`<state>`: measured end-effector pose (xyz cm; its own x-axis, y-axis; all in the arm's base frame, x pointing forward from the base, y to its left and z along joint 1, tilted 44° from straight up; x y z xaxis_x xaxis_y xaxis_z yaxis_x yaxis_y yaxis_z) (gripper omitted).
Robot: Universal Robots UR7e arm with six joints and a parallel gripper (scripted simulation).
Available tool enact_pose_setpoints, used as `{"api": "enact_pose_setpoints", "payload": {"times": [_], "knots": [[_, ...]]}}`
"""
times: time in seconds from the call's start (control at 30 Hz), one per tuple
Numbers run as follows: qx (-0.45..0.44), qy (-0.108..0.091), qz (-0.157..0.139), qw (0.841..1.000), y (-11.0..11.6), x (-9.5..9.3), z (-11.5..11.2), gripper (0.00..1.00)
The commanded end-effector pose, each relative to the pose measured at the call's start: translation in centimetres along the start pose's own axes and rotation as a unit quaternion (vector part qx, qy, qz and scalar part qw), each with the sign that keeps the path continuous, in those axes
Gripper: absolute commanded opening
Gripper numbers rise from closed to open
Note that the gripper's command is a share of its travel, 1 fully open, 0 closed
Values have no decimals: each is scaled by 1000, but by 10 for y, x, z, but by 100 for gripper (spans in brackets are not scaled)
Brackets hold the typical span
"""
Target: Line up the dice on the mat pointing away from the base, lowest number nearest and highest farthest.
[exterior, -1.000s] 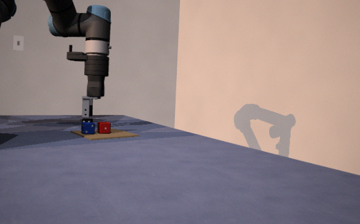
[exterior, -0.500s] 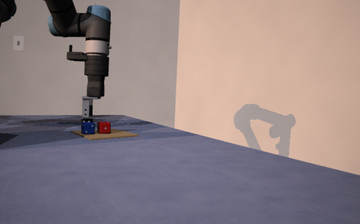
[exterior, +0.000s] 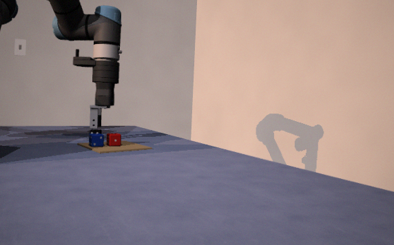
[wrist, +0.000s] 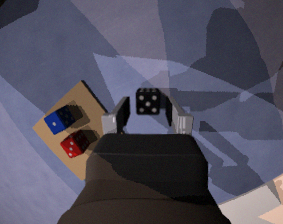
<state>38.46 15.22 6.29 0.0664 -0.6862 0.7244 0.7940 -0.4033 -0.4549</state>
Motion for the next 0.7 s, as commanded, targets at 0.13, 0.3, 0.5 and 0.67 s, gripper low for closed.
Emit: {"api": "enact_pose_setpoints", "payload": {"times": [0.13, 0.3, 0.5, 0.67], "knots": [[0, 0, 0, 1000, 0, -6, 0, 87], [0, 0, 0, 1000, 0, -11, 0, 87], [0, 0, 0, 1000, 0, -24, 0, 87], [0, 0, 0, 1000, 0, -33, 0, 87]]}}
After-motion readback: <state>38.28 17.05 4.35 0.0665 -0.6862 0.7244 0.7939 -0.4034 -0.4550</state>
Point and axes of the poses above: the point where the finger pads meet when closed, its own x axis back along the fingers, its own z axis across the jaws, y = z × x, the point moved 1 cm from there along x, back along the fingers, and after that the axes turned 15 degrees about -x, right-handed, at the moved point
